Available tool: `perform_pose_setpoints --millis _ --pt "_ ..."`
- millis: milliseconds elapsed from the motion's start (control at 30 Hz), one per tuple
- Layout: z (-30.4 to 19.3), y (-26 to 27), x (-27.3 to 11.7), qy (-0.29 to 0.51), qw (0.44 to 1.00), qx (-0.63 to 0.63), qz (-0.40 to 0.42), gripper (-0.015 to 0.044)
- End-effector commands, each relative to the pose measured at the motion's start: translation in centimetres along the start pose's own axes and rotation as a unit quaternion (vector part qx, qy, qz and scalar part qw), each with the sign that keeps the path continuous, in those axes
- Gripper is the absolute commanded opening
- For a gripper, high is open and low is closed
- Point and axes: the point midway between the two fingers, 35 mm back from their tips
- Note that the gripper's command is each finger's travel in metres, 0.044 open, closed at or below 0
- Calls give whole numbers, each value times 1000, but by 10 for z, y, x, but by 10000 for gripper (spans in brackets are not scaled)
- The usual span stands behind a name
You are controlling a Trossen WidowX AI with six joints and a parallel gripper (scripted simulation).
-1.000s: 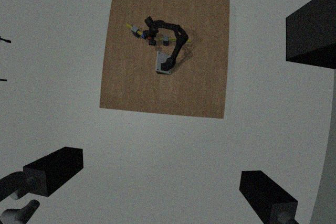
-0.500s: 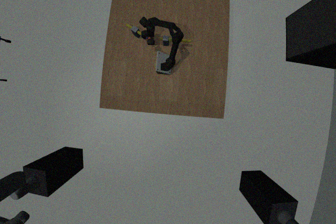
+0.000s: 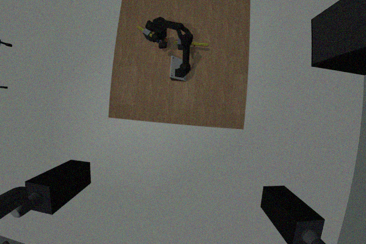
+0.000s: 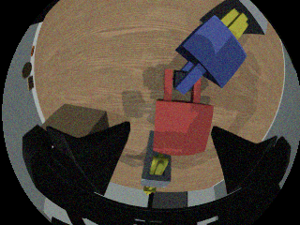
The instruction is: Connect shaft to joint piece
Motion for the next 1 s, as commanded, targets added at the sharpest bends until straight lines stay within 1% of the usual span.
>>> perform_pose_setpoints --millis 0,100,467,700,967 --pt "0 -1 -2 3 1000 3 -5 440" --pt "0 -1 -7 -5 1000 25 -1 440" --pt "-8 -7 -54 -50 978 205 7 440" --pt "-16 -8 -85 -77 946 314 20 440" --pt "-28 -6 -119 -106 895 431 44 440"
Point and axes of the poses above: the point midway between the two fingers, 35 mm back from their tips, its own x axis out along the fingers, its own y axis across the jaws, z = x × y, and after that the axes turned 13 degrees about x, right-handed
